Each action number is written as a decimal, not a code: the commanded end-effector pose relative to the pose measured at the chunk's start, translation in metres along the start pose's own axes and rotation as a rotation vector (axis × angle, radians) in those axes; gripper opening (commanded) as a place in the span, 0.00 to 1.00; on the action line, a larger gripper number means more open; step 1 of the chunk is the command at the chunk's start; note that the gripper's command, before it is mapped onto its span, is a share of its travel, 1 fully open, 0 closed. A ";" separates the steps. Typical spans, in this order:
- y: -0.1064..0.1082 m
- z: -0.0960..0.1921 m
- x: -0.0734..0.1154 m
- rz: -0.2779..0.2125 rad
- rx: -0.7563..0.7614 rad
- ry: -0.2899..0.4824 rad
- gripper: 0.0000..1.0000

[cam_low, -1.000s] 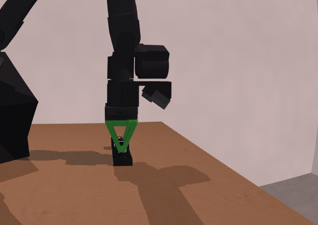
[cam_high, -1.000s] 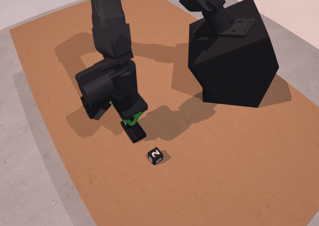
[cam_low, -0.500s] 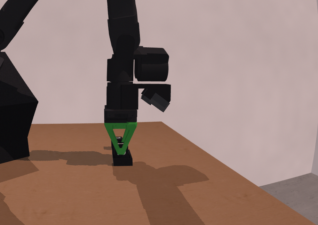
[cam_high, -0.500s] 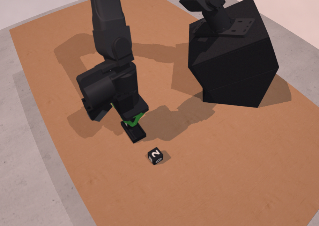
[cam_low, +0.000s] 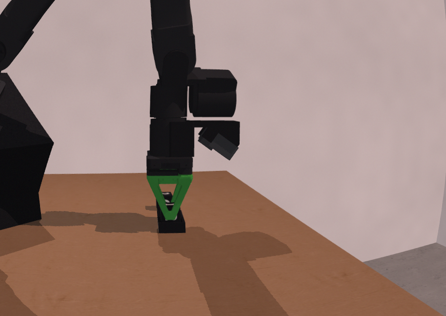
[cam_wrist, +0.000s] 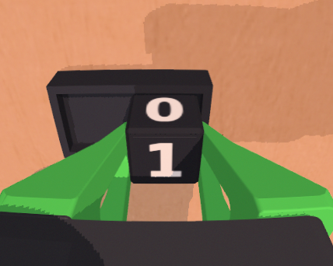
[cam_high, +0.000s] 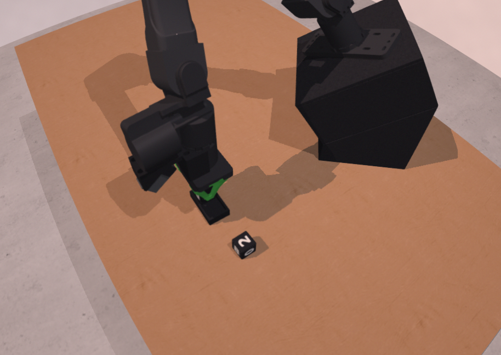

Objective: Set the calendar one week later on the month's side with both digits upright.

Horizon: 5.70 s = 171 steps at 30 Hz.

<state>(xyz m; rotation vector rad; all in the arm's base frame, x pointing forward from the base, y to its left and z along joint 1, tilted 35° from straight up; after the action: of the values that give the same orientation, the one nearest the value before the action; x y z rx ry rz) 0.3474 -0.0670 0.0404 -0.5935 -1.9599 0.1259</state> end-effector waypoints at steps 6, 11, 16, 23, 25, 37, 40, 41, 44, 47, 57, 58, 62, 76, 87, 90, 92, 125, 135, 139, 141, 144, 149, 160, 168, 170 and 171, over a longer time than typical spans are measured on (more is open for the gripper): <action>0.002 -0.007 0.002 -0.010 -0.004 -0.029 0.26; 0.002 -0.007 0.002 -0.010 -0.003 -0.030 0.26; 0.002 -0.007 0.002 -0.010 -0.003 -0.030 0.26; 0.002 -0.007 0.002 -0.010 -0.003 -0.030 0.26; 0.002 -0.007 0.002 -0.010 -0.003 -0.030 0.26; 0.002 -0.006 0.001 -0.009 -0.002 -0.026 0.26; 0.002 -0.006 0.000 -0.009 -0.001 -0.024 0.26; 0.002 -0.006 0.000 -0.009 -0.001 -0.024 0.26; 0.002 -0.006 0.000 -0.009 -0.001 -0.022 0.26; 0.002 -0.006 -0.001 -0.009 -0.001 -0.022 0.26; 0.002 -0.005 -0.001 -0.008 -0.001 -0.021 0.26; 0.002 -0.005 -0.001 -0.008 -0.001 -0.021 0.26; 0.002 -0.005 -0.001 -0.008 -0.001 -0.021 0.26; 0.002 -0.005 -0.001 -0.008 -0.001 -0.021 0.26; 0.002 -0.005 -0.001 -0.008 -0.001 -0.021 0.29; 0.002 -0.005 -0.001 -0.008 -0.001 -0.021 0.33; 0.002 -0.005 -0.001 -0.008 -0.001 -0.021 0.33; 0.001 -0.013 0.048 -0.009 -0.013 -0.043 0.45; 0.000 -0.011 0.089 -0.011 -0.014 -0.043 0.45; 0.000 -0.011 0.099 -0.012 -0.014 -0.043 0.45; 0.000 -0.011 0.101 -0.012 -0.014 -0.043 0.45; 0.000 -0.006 0.098 -0.008 -0.007 -0.031 1.00; 0.001 -0.006 0.097 -0.007 -0.005 -0.028 1.00; 0.001 -0.006 0.097 -0.009 -0.006 -0.031 1.00; 0.005 -0.007 0.092 -0.004 0.030 -0.019 1.00; 0.010 -0.008 0.091 -0.005 0.087 -0.020 1.00; 0.014 -0.008 0.090 -0.005 0.133 -0.021 1.00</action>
<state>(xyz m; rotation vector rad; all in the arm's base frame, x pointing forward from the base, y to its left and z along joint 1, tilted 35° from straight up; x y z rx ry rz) 0.3195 -0.0262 0.1103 -0.5729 -1.9500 0.1628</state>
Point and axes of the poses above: the point where the finger pads meet when closed, its own x axis back along the fingers, its own y axis across the jaws, z = x × y, the point moved 6 cm from there along x, back along the fingers, and after that the axes turned 4 degrees about -x, right-handed, at the moved point
